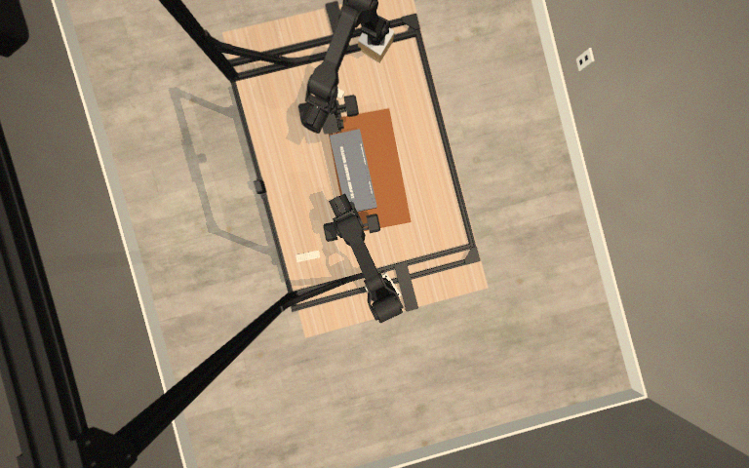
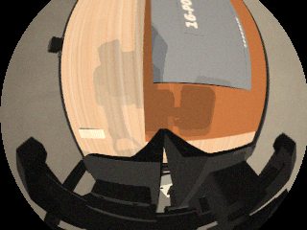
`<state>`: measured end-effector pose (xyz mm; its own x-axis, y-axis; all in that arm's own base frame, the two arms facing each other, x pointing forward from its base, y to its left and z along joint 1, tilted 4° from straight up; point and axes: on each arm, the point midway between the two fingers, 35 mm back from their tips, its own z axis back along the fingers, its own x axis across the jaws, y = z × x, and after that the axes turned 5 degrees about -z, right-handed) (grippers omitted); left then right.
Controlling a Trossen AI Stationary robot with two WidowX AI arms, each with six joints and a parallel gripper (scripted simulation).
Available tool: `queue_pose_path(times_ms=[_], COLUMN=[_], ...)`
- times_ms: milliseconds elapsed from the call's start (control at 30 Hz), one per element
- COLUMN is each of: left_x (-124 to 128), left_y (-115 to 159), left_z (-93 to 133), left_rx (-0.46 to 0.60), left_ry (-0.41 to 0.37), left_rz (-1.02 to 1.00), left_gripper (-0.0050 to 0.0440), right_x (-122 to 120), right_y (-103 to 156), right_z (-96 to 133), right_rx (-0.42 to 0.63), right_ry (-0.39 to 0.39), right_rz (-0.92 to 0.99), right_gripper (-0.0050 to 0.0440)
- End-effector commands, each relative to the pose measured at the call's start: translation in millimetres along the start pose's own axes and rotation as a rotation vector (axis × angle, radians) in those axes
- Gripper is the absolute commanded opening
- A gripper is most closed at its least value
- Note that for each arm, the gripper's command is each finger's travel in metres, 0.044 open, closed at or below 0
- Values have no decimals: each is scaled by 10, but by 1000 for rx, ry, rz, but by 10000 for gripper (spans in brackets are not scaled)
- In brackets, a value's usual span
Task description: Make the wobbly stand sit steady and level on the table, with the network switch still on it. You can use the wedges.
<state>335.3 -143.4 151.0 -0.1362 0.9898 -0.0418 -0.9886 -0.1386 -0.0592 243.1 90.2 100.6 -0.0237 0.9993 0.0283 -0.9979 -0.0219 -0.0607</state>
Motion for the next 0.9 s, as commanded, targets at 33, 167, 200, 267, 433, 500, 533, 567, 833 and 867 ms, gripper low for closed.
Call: queue_pose_path(times_ms=[33, 167, 200, 267, 433, 500, 533, 567, 833, 867], left_x=[0, 0, 0, 0, 0, 0, 0, 0, 0, 0], left_y=[0, 0, 0, 0, 0, 0, 0, 0, 0, 0], left_z=[0, 0, 0, 0, 0, 0, 0, 0, 0, 0], left_rx=[0, 0, 0, 0, 0, 0, 0, 0, 0, 0], left_ry=[0, 0, 0, 0, 0, 0, 0, 0, 0, 0], left_rz=[0, 0, 0, 0, 0, 0, 0, 0, 0, 0], left_gripper=[0, 0, 0, 0, 0, 0, 0, 0, 0, 0], right_x=[5, 5, 5, 5, 5, 5, 5, 5, 5, 5], right_y=[4, 4, 4, 4, 5, 5, 5, 5, 5, 5], right_z=[-11, -11, -11, -11, -171, -171, -171, -171, -171, -195], right_rx=[4, 4, 4, 4, 4, 4, 4, 4, 4, 4], right_ry=[-2, -2, -2, -2, -2, -2, -2, -2, -2, -2], right_rz=[-3, -3, -3, -3, -3, -3, -3, -3, -3, -3], right_gripper=[0, 0, 0, 0, 0, 0, 0, 0, 0, 0])
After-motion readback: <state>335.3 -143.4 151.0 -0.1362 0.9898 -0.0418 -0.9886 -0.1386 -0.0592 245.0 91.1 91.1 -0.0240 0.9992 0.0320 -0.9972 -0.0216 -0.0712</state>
